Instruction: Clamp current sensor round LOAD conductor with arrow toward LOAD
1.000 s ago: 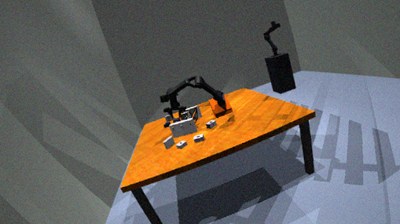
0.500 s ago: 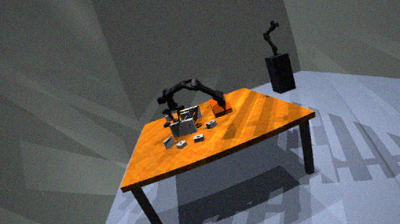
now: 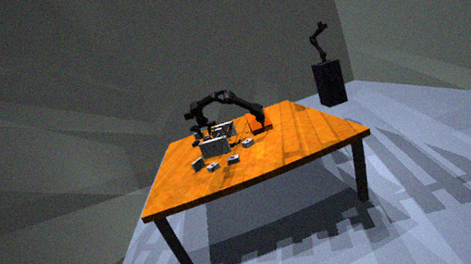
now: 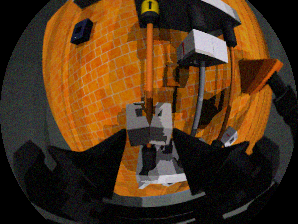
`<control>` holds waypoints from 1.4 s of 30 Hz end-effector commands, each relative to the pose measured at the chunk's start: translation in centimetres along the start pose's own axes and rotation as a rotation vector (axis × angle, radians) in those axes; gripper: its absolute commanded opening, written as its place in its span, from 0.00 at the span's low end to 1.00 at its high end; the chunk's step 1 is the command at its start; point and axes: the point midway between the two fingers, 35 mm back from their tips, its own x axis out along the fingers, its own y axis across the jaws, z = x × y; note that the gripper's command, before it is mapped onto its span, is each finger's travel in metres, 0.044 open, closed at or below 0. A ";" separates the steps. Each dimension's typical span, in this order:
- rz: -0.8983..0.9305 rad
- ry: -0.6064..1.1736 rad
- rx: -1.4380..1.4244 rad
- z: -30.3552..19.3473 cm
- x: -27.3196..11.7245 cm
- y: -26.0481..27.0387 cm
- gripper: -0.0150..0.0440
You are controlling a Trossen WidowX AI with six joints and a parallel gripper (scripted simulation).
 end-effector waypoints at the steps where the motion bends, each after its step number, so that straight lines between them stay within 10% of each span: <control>1: 0.000 0.000 0.004 0.0 0.0 0.0 0.88; 4: 0.000 0.000 0.004 0.0 0.0 0.0 1.00; 42: -0.023 0.008 -0.007 -0.4 6.2 0.0 0.98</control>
